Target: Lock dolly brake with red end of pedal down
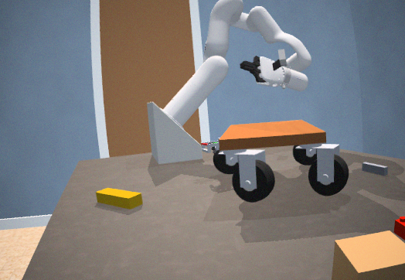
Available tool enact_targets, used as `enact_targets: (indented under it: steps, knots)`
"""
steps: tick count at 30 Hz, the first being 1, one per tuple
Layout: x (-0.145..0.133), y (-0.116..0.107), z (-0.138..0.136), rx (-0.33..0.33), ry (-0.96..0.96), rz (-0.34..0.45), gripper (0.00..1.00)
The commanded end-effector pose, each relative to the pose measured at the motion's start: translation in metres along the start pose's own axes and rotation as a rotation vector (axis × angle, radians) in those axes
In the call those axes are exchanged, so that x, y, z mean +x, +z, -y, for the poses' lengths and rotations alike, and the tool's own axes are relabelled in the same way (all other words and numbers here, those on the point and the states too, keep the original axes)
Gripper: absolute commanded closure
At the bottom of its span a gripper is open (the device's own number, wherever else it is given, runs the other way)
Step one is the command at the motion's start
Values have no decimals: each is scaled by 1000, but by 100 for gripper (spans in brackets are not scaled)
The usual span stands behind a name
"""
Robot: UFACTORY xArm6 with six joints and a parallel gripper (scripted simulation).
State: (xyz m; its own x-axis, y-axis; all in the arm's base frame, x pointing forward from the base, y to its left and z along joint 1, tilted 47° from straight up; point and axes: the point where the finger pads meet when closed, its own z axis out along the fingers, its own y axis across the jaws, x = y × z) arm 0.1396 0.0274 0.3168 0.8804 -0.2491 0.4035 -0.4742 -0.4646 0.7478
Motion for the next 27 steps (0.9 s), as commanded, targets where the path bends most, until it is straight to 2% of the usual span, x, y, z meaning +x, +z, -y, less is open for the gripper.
enact_targets:
  steps: [1,2,4,8,9,12,13,15,16,19,21,25,26,27]
  knots:
    - [-6,10,11,-31,-19,177,100]
    - [-8,13,14,-34,-20,219,100]
    - [-8,13,14,-34,-20,219,100]
    - [-12,21,27,-32,-16,395,100]
    - [-12,21,27,-32,-16,395,100]
    - [-13,27,38,-20,-3,531,100]
    - [-13,27,38,-20,-3,531,100]
    - [-12,31,45,-6,12,622,100]
    - [-12,31,45,-6,12,622,100]
    - [-10,37,56,24,42,758,100]
    - [-10,37,56,24,42,758,100]
    - [-3,48,72,76,101,934,100]
    - [-3,48,72,76,101,934,100]
    - [0,51,75,92,118,976,100]
